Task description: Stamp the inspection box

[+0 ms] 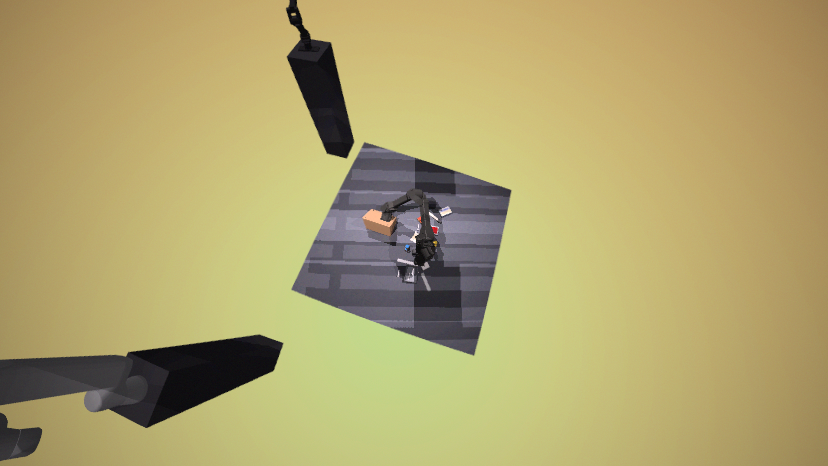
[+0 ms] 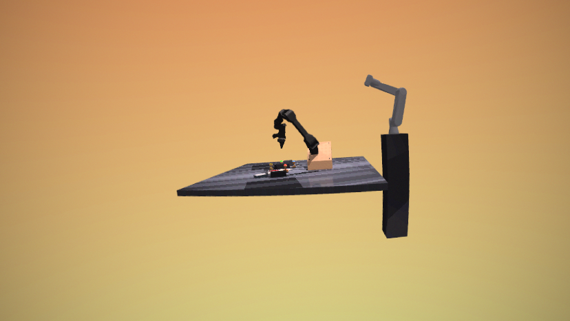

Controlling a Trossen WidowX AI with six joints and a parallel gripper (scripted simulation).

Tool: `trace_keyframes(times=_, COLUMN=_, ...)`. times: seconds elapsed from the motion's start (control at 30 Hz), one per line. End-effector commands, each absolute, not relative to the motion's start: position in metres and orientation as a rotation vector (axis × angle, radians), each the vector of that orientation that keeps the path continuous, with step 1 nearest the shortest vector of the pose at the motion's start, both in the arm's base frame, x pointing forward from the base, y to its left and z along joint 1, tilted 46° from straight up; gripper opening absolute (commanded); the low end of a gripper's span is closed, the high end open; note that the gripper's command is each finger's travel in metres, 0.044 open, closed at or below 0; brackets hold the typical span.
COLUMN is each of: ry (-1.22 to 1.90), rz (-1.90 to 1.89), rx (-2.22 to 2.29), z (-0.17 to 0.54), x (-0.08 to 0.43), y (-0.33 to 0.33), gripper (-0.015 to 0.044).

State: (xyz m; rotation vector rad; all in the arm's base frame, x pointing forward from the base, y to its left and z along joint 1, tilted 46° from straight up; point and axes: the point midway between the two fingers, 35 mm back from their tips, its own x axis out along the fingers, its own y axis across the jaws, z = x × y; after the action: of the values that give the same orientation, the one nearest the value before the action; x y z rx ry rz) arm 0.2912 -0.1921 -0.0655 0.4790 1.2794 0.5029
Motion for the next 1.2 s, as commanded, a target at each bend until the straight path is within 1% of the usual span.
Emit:
trace_keyframes(times=0.0, ry=1.408, rz=0.55, rx=0.645, z=-0.101, x=0.305, y=-0.134, gripper=0.0213)
trace_keyframes(times=0.07, ry=1.431, rz=0.555, rx=0.67, z=-0.106, x=0.305, y=-0.125, gripper=0.0213)
trace_keyframes(times=1.17, ry=1.431, rz=0.555, rx=0.671, z=-0.135, x=0.314, y=-0.095, gripper=0.0213)
